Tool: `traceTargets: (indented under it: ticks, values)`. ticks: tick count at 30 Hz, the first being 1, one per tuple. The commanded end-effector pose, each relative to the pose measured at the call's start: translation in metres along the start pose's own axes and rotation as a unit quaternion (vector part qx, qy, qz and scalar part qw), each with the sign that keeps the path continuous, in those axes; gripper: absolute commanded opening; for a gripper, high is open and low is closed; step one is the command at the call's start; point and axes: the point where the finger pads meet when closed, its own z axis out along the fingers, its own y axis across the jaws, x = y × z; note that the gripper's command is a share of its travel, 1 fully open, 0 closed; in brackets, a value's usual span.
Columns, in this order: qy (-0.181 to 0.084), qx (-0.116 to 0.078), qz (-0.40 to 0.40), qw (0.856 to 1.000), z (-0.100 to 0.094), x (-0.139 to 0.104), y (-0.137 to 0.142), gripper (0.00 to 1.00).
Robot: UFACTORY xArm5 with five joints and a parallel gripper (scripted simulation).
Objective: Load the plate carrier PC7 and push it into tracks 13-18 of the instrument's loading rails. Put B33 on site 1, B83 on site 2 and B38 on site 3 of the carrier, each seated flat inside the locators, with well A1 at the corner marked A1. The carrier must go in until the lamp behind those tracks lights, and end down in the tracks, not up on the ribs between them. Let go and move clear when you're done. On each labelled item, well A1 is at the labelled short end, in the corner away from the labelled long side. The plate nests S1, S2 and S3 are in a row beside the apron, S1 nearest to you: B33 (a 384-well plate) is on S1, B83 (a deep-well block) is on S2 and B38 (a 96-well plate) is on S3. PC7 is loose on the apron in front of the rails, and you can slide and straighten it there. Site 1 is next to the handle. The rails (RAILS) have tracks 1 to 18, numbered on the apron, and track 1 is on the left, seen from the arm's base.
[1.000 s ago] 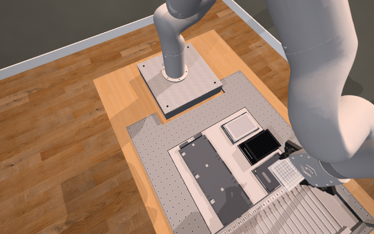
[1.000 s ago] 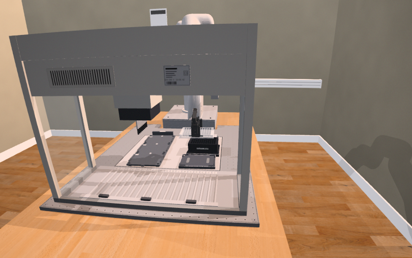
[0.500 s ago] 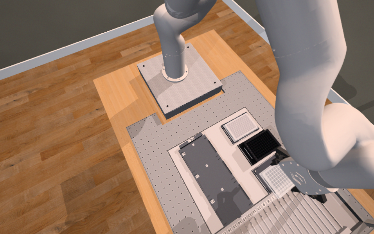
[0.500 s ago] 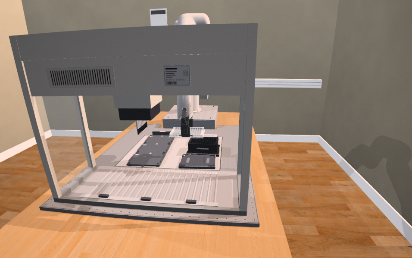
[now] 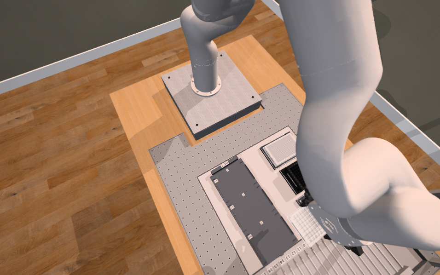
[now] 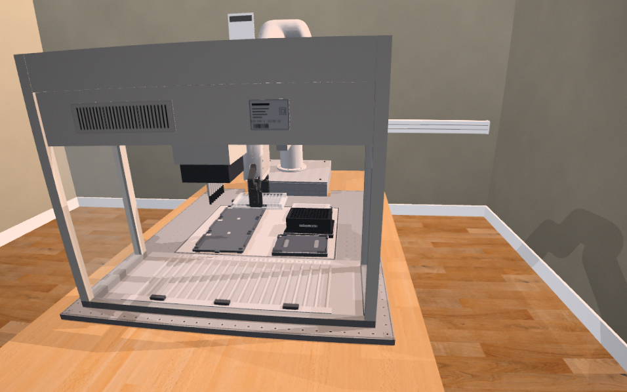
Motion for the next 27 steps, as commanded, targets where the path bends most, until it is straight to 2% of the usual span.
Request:
traceTargets:
  ticks: [1,17,19,22,27]
  values:
    - [0.003,-0.003,0.000,1.000,-0.002,-0.023,0.001,0.00]
    - [0.002,-0.003,0.000,1.000,-0.001,-0.098,-0.002,0.00]
    - [0.002,-0.003,0.000,1.000,-0.001,-0.098,-0.002,0.00]
    - [0.002,-0.002,0.000,1.000,-0.001,-0.111,-0.002,0.00]
    - [0.002,-0.002,0.000,1.000,-0.001,-0.111,-0.002,0.00]
